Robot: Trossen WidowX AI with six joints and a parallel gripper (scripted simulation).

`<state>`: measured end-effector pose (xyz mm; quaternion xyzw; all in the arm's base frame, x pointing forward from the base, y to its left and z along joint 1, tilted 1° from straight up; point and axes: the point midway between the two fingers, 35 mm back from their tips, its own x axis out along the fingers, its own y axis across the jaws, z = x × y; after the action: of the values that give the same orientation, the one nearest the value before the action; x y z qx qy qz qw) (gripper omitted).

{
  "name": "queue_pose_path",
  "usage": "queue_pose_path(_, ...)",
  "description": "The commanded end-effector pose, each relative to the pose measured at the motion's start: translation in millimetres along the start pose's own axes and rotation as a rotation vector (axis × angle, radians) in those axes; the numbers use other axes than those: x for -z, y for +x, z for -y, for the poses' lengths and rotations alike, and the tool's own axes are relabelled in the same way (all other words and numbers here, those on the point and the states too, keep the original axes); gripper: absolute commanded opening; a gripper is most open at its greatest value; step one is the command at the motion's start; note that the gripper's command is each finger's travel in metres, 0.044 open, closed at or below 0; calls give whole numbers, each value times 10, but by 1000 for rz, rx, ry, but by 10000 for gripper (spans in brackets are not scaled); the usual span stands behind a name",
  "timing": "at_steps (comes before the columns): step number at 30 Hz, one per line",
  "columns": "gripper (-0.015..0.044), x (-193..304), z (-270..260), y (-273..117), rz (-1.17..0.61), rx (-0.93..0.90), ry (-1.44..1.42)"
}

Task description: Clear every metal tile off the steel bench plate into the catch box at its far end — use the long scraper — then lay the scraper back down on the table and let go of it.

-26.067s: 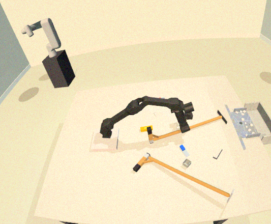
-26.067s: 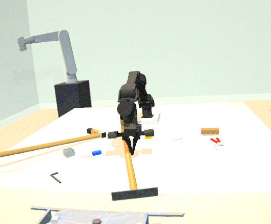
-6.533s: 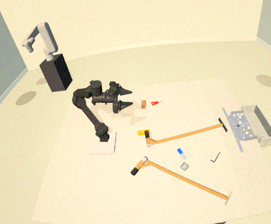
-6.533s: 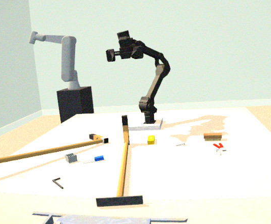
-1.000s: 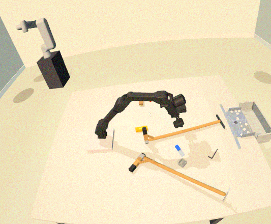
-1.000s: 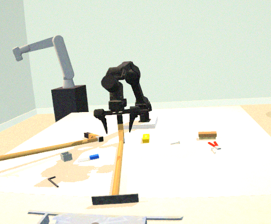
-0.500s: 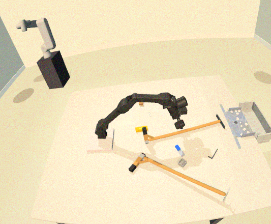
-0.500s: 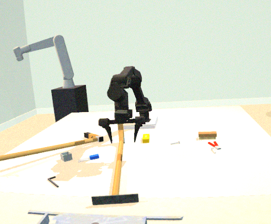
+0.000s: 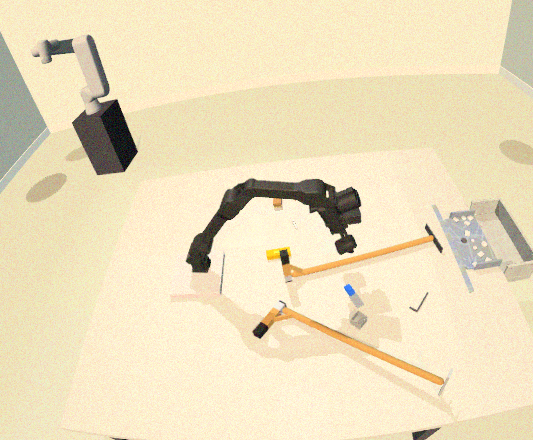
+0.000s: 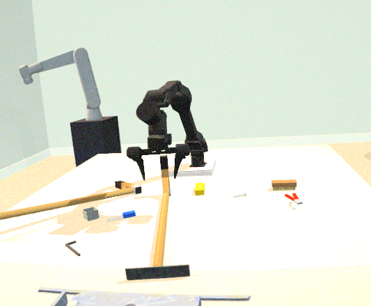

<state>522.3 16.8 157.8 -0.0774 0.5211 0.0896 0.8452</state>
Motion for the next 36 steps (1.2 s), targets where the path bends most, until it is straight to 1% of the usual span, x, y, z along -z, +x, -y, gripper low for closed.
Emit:
queue_pose_path(1,440,91,52,-85,-1,-7,-2)
queue_pose_path(19,440,399,165,-572,41,-24,-26)
queue_pose_path(36,440,787,263,-961,87,-35,-23)
